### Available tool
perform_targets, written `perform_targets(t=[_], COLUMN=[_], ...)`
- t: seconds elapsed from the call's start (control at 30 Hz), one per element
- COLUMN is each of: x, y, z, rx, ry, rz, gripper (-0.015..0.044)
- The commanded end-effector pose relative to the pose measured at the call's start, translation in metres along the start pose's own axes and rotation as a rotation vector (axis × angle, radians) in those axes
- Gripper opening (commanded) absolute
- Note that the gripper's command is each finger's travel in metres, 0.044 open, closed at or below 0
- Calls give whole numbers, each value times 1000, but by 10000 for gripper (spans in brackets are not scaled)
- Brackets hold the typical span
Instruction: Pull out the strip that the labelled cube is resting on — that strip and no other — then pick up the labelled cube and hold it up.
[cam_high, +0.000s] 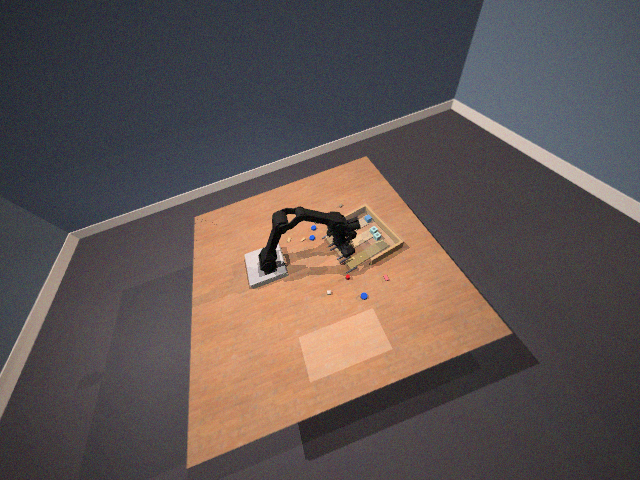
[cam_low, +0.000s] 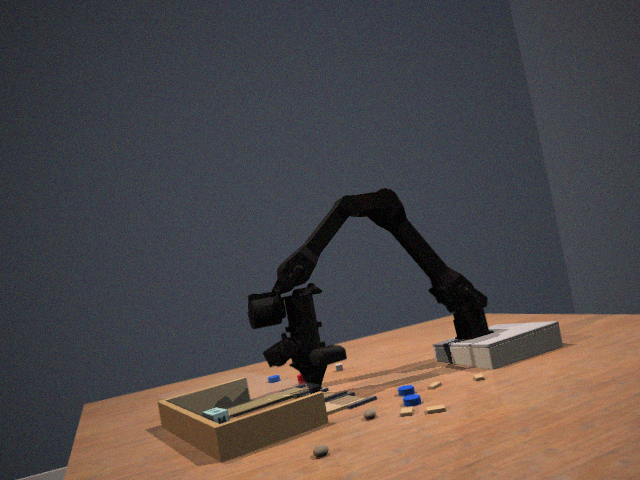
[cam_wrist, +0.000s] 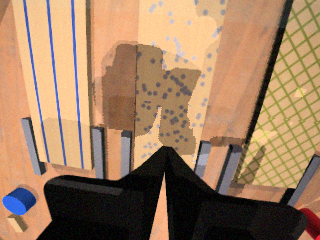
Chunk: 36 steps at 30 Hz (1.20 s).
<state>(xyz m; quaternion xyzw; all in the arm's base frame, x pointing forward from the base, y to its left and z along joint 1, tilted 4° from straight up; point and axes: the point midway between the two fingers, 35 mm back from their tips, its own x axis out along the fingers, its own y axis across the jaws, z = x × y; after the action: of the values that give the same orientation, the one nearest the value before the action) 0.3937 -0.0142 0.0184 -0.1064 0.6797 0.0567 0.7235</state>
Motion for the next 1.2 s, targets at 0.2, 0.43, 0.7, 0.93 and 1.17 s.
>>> perform_targets(t=[0.2, 0.43, 0.7, 0.93, 1.17], x=[5, 5, 6, 6, 7], y=[0, 0, 0, 0, 0], z=[-2, -13, -25, -36, -46], rx=[-6, -6, -6, -6, -6], ry=[3, 4, 6, 7, 8], rz=[3, 3, 3, 3, 3], gripper=[0, 0, 0, 0, 0])
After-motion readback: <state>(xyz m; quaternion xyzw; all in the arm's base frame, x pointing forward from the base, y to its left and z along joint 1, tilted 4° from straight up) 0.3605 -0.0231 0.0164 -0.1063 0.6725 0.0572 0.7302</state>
